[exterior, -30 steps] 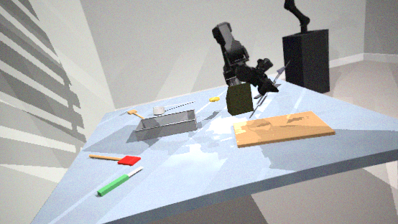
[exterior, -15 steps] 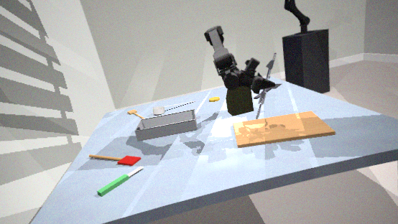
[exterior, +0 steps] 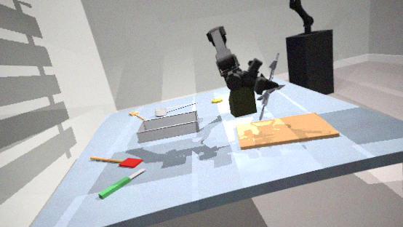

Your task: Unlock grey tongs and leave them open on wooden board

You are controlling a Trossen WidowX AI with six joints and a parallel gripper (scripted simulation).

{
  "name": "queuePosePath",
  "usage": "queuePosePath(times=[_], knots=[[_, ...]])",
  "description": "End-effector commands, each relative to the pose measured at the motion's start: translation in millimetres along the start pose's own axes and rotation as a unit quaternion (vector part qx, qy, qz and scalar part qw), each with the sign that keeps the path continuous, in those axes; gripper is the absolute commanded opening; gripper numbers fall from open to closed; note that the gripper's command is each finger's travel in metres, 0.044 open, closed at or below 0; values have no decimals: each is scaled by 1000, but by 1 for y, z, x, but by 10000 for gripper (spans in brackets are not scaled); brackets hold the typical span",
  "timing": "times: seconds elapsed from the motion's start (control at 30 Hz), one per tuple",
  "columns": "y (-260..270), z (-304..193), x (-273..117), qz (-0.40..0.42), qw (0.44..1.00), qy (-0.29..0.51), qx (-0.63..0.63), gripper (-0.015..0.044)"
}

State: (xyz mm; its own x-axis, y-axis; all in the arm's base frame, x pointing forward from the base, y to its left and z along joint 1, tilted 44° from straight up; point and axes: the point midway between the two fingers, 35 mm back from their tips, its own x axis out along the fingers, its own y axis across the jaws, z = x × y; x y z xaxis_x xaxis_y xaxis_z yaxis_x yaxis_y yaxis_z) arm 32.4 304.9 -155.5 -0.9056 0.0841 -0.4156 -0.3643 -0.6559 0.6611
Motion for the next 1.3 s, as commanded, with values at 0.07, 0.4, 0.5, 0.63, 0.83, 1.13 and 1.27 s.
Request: queuePosePath(times=[0.07,0.4,0.5,0.63,0.83,1.13,1.27], knots=[[-1,4,-2,-4,1000,-6,-7,-150],[-1,4,-2,-4,1000,-6,-7,-150],[-1,4,-1,-3,1000,-3,-6,-150],[0,2,5,6,999,35,-1,-150],[1,-5,19,26,990,141,9,-150],[2,-12,33,36,953,301,15,-150],[2,-13,36,34,929,370,14,-150]])
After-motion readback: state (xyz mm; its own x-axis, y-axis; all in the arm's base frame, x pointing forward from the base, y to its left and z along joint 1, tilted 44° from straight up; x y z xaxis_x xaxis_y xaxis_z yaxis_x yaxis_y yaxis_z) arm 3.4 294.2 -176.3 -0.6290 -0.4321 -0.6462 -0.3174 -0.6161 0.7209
